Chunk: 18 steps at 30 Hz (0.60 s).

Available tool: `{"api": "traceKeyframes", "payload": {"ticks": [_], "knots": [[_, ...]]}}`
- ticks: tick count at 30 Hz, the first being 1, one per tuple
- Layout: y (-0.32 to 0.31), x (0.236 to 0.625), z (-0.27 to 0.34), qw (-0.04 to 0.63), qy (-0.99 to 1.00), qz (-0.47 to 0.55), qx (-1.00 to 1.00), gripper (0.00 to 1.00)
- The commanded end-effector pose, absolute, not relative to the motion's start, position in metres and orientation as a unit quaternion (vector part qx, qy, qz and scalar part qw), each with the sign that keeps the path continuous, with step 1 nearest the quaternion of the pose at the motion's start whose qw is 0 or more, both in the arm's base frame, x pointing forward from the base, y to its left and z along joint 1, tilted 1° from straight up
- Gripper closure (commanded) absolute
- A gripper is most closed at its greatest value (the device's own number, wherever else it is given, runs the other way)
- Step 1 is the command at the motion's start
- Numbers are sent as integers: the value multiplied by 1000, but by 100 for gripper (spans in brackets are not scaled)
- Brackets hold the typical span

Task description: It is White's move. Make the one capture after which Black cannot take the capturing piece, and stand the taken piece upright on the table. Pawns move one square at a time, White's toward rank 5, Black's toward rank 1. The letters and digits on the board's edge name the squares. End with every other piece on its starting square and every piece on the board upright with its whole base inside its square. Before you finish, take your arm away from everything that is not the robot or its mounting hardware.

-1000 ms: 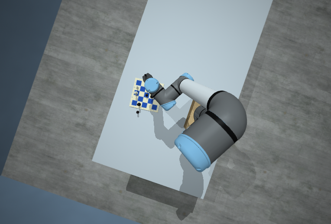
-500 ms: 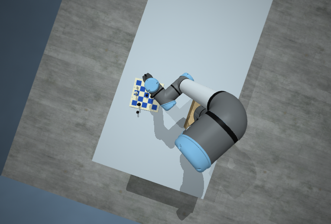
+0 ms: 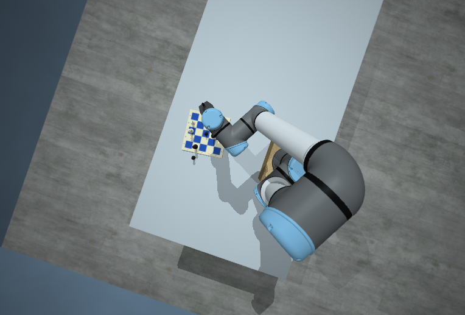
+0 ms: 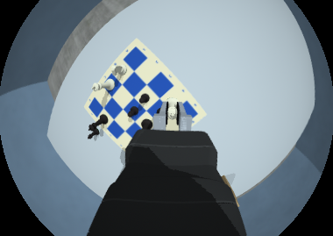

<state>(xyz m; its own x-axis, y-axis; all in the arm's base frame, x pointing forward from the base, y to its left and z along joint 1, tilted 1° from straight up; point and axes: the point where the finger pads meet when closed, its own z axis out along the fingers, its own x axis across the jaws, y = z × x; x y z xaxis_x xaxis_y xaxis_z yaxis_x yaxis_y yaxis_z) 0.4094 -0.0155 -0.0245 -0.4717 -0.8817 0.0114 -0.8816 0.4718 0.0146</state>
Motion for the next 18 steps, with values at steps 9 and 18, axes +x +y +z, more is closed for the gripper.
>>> {"api": "traceKeyframes", "payload": {"ticks": [9,18], "knots": [[-16,411,35,8,-858,-3,514,100],[-16,411,42,8,-858,-3,514,100]]}}
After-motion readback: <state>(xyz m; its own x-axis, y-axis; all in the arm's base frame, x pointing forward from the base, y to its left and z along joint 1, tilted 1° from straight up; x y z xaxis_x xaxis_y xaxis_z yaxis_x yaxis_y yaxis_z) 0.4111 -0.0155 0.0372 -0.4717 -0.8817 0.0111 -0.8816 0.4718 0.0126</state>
